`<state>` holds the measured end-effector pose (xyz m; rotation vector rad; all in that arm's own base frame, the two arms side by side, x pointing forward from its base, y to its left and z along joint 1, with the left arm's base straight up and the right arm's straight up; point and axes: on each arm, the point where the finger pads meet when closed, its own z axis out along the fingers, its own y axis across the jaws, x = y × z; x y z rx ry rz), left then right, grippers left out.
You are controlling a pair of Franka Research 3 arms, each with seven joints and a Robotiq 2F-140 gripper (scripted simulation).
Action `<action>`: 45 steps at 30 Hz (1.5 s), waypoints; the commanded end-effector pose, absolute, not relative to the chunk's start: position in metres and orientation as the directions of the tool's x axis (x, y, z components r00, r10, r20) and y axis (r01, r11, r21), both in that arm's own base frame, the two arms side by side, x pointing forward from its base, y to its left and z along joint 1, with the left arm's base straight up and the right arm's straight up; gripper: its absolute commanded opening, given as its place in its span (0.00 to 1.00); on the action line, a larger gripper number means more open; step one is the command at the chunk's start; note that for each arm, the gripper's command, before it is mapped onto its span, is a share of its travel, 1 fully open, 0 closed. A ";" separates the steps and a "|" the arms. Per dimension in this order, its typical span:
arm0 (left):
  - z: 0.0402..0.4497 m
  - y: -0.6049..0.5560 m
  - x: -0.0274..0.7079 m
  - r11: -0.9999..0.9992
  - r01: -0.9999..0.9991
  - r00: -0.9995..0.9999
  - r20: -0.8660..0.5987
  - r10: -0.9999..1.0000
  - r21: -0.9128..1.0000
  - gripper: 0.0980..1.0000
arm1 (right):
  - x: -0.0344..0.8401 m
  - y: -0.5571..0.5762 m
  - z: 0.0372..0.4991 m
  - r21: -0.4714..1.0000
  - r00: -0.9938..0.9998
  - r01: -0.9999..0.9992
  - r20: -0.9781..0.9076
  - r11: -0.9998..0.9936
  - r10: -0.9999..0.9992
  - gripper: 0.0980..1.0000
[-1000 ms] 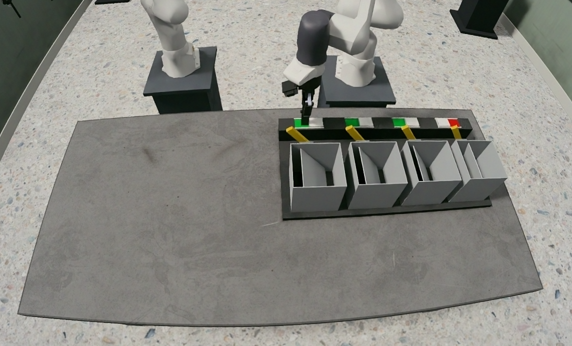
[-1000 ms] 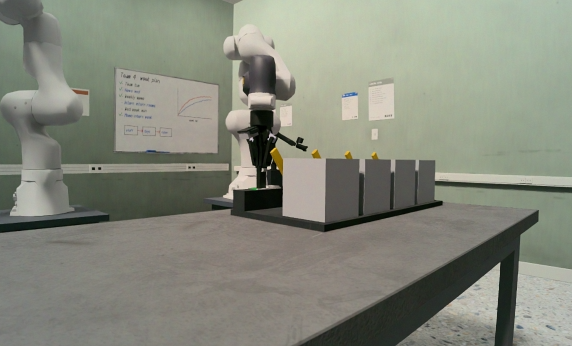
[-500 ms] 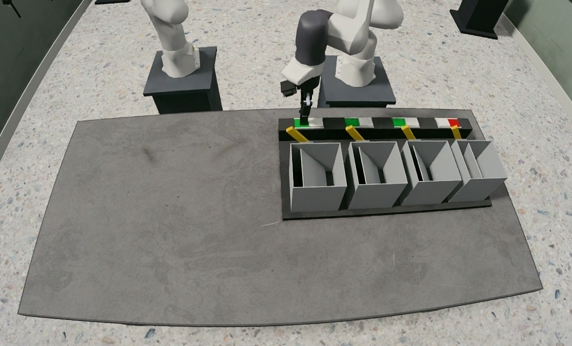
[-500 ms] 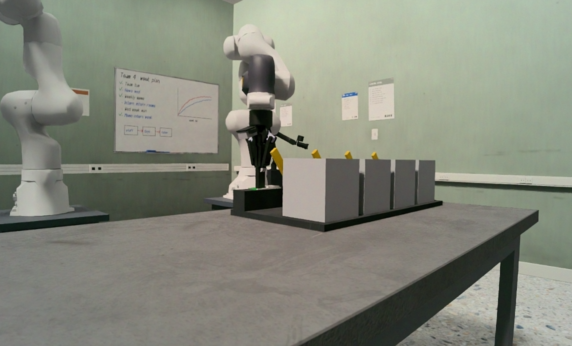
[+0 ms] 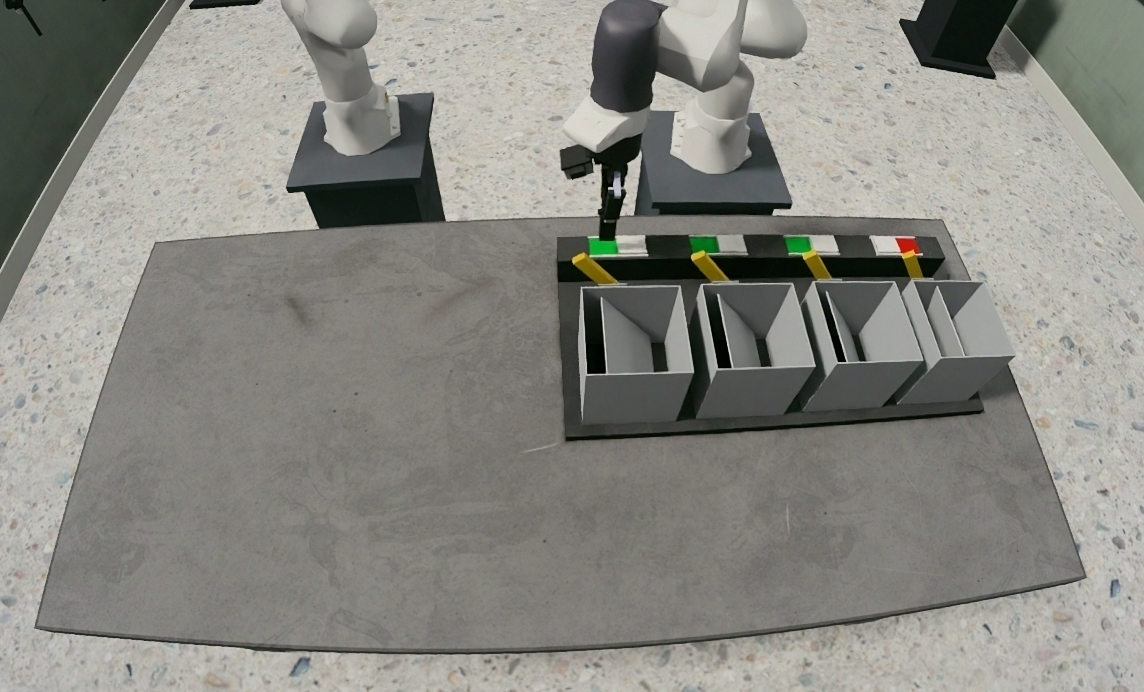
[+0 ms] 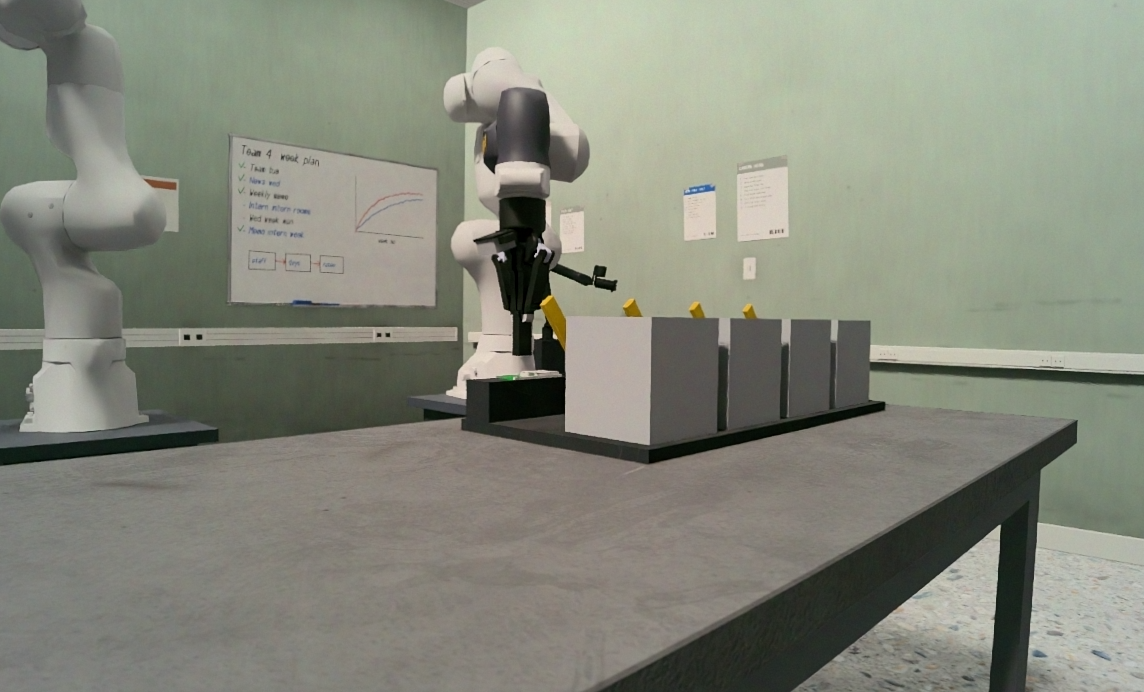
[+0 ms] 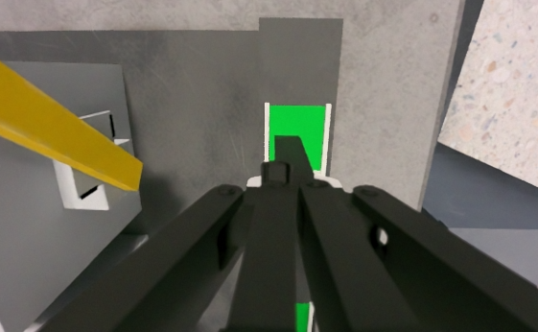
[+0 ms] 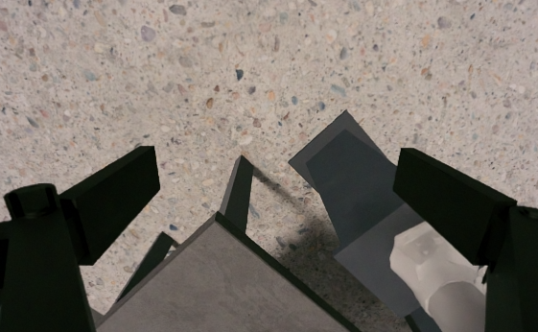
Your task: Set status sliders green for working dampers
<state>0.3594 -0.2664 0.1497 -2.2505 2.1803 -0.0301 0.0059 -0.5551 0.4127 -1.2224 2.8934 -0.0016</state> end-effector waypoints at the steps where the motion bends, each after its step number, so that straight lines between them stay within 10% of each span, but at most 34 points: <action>1: 0.152 -0.264 0.353 -0.025 -1.000 0.025 0.000 -1.000 0.000 0.00 | 0.006 -0.554 0.413 0.000 -0.700 -0.714 0.000 0.700 -0.714 1.00; 17: 0.155 -0.264 0.353 -0.025 -1.000 0.025 0.000 -1.000 0.000 0.00 | 0.006 -0.554 0.413 0.000 -0.700 -0.714 0.000 0.700 -0.714 1.00; 18: 0.155 -0.264 0.353 -0.025 -1.000 0.025 0.000 -1.000 0.000 1.00 | 0.006 -0.554 0.413 0.000 -0.700 -0.714 0.000 0.700 -0.714 1.00; 45: 0.199 -0.264 0.353 -0.025 -1.000 0.025 0.000 -1.000 0.000 1.00 | 0.006 -0.554 0.413 0.000 -0.700 -0.714 0.000 0.700 -0.714 1.00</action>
